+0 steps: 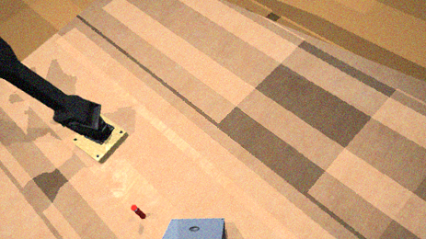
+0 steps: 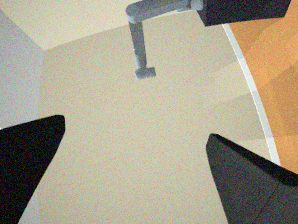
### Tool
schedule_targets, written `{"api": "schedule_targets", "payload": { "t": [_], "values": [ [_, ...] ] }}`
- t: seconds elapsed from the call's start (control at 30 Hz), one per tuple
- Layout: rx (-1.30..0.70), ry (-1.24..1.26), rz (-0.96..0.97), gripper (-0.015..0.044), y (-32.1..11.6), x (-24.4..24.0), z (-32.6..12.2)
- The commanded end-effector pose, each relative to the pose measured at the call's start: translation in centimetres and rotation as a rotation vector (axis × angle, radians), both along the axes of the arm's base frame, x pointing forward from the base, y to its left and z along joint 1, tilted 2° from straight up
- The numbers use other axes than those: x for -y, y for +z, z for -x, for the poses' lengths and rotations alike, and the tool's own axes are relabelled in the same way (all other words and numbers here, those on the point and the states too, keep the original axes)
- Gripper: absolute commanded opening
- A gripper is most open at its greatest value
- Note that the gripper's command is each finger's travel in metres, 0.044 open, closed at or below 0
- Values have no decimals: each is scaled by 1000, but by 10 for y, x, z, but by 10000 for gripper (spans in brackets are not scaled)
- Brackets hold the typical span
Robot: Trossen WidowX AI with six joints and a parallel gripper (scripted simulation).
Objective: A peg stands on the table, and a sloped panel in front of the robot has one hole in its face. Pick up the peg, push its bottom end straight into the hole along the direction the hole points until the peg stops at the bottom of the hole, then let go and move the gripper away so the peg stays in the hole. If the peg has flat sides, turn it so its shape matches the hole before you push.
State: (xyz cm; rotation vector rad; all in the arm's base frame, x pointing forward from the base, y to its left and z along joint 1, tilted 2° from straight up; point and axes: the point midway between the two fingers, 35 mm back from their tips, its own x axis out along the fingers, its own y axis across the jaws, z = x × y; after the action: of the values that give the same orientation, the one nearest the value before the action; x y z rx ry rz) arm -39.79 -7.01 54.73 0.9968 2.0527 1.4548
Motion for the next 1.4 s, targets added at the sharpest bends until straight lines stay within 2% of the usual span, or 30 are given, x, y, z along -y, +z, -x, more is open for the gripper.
{"api": "schedule_targets", "payload": {
  "t": [0.0,0.2,0.7,1.37],
  "values": [
    [2,2,-3,426,0,0,0],
    [69,65,-86,440,1,12,4],
    [230,368,-302,440,-26,98,1],
    [423,761,-671,440,-73,220,-47]
  ]
}}
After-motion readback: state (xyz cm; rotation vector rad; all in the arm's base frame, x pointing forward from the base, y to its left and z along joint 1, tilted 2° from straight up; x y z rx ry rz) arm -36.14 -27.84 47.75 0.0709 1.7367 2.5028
